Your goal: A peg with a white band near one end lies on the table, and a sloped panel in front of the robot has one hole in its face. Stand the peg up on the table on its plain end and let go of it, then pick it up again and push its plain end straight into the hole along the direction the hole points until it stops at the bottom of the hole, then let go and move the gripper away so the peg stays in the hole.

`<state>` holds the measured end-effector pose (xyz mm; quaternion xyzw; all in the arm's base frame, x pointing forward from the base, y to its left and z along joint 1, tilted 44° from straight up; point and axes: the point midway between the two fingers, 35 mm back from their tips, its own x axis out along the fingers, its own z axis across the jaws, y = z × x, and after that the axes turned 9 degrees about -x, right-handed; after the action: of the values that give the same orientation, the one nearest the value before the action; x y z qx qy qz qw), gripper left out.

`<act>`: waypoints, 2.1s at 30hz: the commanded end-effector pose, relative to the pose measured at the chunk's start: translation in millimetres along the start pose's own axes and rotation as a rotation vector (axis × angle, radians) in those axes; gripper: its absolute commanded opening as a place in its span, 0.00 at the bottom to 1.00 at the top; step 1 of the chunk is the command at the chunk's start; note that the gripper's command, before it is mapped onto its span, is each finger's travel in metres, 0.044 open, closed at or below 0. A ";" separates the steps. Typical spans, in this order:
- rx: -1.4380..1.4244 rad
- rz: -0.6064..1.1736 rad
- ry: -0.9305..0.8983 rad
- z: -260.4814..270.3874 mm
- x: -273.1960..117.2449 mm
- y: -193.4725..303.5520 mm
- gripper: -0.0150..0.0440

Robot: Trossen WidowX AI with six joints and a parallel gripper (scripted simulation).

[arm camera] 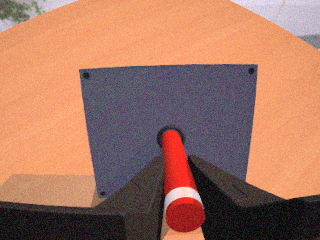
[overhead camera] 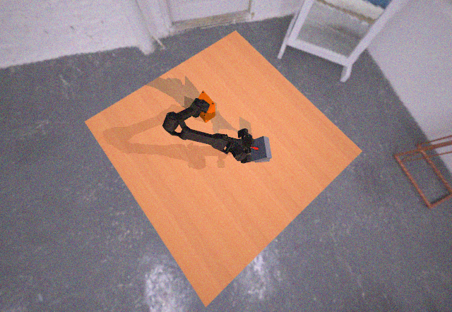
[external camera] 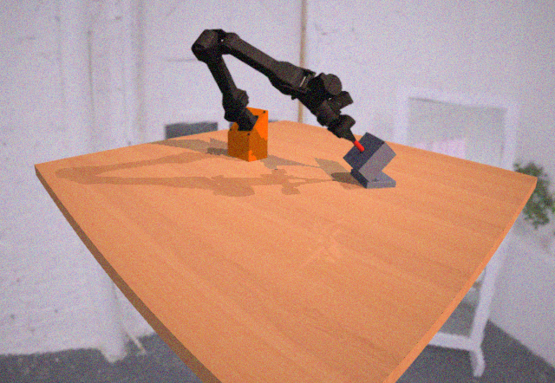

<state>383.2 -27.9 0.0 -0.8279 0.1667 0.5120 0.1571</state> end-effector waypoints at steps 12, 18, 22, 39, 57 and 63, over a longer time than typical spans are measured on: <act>0.001 -0.001 0.002 -0.8 10.1 -0.2 0.25; 0.001 -0.001 0.002 -0.8 14.2 -0.2 0.25; 0.001 -0.001 0.002 -0.8 17.0 -0.3 0.25; 0.001 -0.001 0.002 -0.8 25.5 -0.6 0.25; 0.004 0.003 0.001 -0.2 25.4 0.0 0.57; 0.004 0.003 0.001 -0.2 25.2 -0.1 0.83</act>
<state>394.0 -30.7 -22.9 -0.8274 0.1689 0.5118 0.1584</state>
